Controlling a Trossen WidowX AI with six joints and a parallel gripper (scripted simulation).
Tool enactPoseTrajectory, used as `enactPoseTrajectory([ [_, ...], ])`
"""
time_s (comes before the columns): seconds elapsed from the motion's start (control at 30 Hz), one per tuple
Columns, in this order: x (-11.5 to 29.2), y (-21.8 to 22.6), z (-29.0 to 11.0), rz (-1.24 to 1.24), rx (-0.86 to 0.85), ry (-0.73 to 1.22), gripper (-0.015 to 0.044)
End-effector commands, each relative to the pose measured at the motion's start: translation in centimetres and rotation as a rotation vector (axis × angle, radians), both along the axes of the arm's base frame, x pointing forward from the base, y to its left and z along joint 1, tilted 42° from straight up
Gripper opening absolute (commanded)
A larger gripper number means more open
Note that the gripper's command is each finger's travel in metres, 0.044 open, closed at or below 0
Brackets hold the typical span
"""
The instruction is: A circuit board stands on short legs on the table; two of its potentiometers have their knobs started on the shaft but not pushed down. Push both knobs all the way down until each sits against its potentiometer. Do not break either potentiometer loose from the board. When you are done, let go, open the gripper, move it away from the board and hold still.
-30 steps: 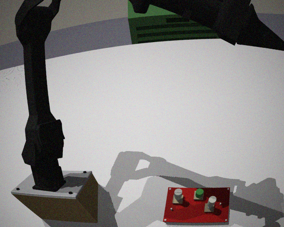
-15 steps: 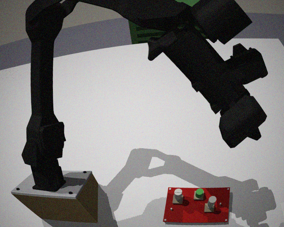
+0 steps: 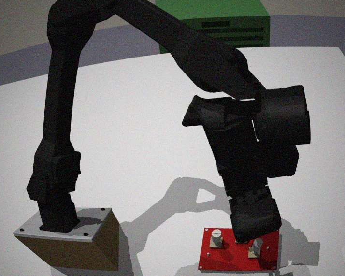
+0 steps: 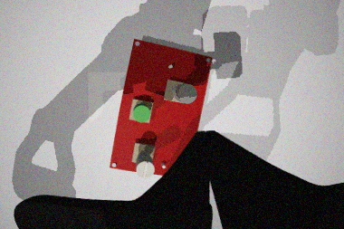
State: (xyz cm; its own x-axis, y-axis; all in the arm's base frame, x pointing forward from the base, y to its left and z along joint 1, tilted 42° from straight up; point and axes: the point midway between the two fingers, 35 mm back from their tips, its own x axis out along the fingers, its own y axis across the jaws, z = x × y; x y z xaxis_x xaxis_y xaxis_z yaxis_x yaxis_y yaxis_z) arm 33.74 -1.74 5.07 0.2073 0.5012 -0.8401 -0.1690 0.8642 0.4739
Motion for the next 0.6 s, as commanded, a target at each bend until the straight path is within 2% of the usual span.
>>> enactPoseTrajectory([
  [0.0, -2.4, 2.0, -1.8, 0.069, 0.079, 0.106, 0.0000],
  [0.2, -5.3, 4.1, -3.1, 0.138, 0.176, 0.224, 0.0000],
  [0.57, -5.5, 5.5, -4.6, 0.140, 0.180, 0.228, 0.0000],
])
